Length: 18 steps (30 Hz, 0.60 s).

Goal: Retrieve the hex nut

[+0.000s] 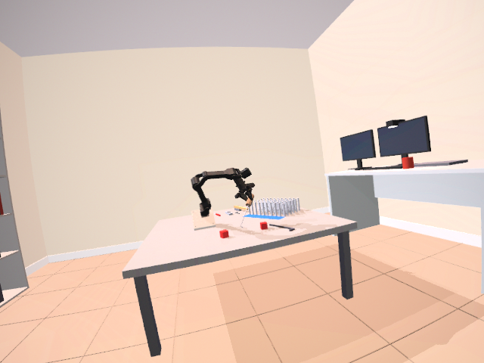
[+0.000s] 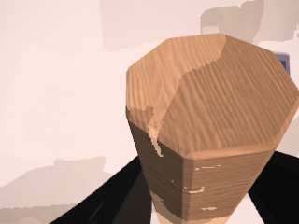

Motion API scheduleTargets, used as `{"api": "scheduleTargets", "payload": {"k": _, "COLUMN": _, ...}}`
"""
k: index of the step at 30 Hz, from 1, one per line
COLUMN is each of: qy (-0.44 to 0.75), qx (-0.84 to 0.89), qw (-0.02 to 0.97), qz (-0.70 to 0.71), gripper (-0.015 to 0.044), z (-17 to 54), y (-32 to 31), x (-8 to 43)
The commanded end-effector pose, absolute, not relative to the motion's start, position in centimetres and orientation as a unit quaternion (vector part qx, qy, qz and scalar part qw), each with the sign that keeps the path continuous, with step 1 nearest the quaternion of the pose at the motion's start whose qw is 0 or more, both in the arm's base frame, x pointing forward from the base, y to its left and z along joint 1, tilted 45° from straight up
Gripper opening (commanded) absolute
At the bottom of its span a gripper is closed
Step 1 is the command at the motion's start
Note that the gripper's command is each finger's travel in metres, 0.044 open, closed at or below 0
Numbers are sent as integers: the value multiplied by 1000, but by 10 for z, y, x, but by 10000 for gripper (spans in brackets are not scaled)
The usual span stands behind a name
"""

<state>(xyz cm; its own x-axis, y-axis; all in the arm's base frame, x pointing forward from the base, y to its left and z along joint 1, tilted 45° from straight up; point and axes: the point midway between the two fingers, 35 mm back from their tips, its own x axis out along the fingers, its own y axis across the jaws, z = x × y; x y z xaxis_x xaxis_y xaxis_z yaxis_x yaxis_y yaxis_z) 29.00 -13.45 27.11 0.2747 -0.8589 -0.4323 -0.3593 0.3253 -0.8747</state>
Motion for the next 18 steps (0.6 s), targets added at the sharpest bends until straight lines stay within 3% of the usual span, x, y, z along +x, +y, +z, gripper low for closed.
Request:
{"api": "scheduleTargets", "payload": {"k": 1, "qy": 580, "qx": -575, "qw": 544, "qz": -195, "gripper": 0, "z": 278, "y": -138, "x": 289}}
{"api": "scheduleTargets", "payload": {"k": 18, "qy": 652, "qx": -685, "qw": 317, "qz": -72, "gripper": 0, "z": 291, "y": -155, "x": 278}}
